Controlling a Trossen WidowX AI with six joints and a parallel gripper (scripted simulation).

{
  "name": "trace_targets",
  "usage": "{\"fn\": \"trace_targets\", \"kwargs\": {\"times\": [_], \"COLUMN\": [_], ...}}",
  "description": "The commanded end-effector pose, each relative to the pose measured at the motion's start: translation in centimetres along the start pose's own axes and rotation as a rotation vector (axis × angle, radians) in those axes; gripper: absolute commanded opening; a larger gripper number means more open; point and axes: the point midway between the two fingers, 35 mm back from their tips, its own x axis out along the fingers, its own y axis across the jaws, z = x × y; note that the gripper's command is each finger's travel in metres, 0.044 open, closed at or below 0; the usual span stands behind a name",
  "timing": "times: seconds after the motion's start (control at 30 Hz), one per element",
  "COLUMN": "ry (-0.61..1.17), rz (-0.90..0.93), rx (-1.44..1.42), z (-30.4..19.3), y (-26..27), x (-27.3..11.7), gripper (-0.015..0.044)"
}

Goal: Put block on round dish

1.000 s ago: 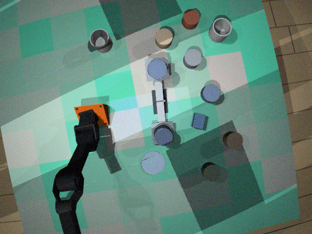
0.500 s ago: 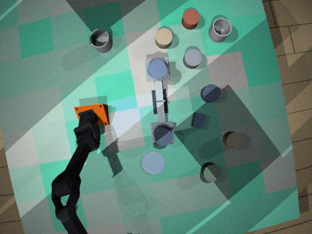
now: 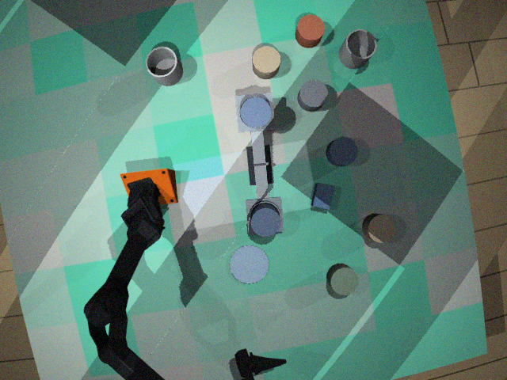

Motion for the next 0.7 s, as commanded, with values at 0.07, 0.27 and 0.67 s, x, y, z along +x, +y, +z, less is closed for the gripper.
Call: {"fn": "trace_targets", "kwargs": {"times": [0.07, 0.27, 0.67], "ry": [0.083, 0.137, 0.234], "rz": [-0.077, -0.17, -0.386], "rx": [0.005, 0.024, 0.001], "z": [-2.3, -4.5, -10.0], "y": [-2.4, -4.7, -9.8], "x": [2.9, 5.4, 9.4], "gripper": [0.044, 0.044, 0.044]}}
